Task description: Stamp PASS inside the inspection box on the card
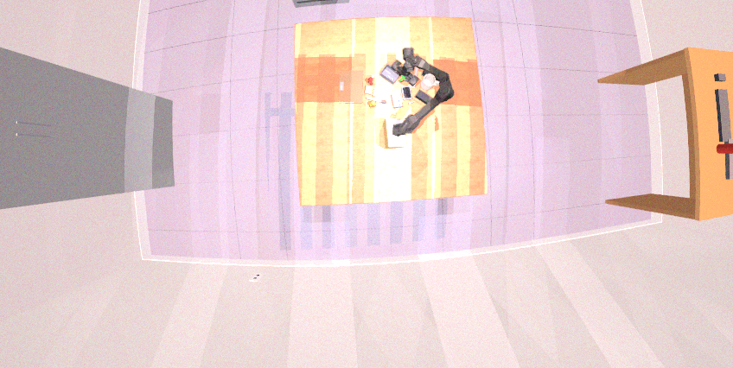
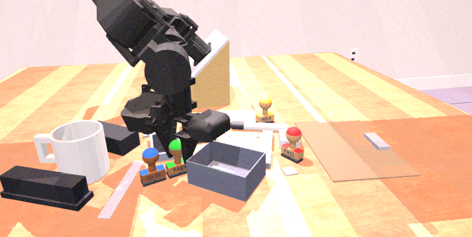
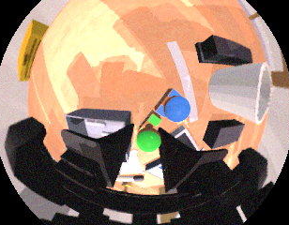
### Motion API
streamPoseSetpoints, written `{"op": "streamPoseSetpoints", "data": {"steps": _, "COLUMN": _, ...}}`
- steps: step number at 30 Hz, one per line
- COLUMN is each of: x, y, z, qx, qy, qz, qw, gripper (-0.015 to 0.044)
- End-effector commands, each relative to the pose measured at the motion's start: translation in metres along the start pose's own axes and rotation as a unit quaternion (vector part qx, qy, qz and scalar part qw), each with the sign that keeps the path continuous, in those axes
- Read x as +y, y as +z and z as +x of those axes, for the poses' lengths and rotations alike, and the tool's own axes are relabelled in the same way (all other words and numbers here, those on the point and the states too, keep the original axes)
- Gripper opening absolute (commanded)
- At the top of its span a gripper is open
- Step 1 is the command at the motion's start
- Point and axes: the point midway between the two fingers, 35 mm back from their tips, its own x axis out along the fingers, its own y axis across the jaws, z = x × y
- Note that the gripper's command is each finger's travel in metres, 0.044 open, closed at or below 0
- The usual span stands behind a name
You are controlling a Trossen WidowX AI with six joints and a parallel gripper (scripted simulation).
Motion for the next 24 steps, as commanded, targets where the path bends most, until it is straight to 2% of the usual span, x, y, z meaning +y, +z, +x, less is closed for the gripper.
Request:
{"op": "streamPoseSetpoints", "data": {"steps": 1, "x": -0.0017, "y": -0.0001, "z": 0.0014, "qx": 0.002, "qy": -0.002, "qz": 0.000, "qw": 1.000, "gripper": 0.0143}}
{"op": "streamPoseSetpoints", "data": {"steps": 8, "x": -0.0017, "y": -0.0001, "z": 0.0014, "qx": 0.002, "qy": -0.002, "qz": 0.000, "qw": 1.000, "gripper": 0.0096}}
{"op": "streamPoseSetpoints", "data": {"steps": 12, "x": -0.0016, "y": -0.0001, "z": 0.0001, "qx": 0.002, "qy": -0.002, "qz": 0.000, "qw": 1.000, "gripper": 0.0000}}
{"op": "streamPoseSetpoints", "data": {"steps": 24, "x": -0.0015, "y": 0.0001, "z": -0.0059, "qx": 0.000, "qy": 0.003, "qz": 0.000, "qw": 1.000, "gripper": 0.0000}}
